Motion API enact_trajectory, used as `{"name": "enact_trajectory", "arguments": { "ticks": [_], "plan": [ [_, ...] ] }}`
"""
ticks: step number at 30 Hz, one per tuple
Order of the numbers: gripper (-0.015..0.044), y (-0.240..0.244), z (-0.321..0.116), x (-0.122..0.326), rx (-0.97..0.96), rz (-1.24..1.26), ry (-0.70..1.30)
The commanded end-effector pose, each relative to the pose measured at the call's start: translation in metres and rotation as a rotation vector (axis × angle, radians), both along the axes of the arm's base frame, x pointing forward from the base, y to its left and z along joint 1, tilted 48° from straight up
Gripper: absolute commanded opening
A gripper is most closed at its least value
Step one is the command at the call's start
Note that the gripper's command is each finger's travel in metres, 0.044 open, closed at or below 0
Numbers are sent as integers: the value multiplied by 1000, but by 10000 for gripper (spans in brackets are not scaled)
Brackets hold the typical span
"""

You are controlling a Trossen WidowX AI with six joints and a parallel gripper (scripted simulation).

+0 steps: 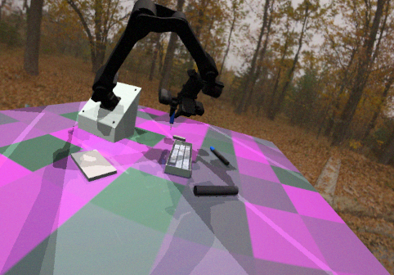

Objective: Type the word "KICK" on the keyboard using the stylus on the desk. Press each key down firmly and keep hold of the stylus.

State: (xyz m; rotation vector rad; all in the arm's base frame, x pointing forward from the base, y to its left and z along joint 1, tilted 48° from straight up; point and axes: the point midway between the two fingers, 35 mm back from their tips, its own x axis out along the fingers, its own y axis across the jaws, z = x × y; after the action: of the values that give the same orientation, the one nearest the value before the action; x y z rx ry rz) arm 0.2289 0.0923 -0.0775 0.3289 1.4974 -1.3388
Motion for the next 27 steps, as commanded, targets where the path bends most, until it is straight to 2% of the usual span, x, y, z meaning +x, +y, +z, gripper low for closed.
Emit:
{"name": "enact_trajectory", "arguments": {
  "ticks": [1,27],
  "plan": [
    [0,-5,15,20,87,-68,-20],
    [0,-87,108,91,466,-371,-226]
  ]
}}
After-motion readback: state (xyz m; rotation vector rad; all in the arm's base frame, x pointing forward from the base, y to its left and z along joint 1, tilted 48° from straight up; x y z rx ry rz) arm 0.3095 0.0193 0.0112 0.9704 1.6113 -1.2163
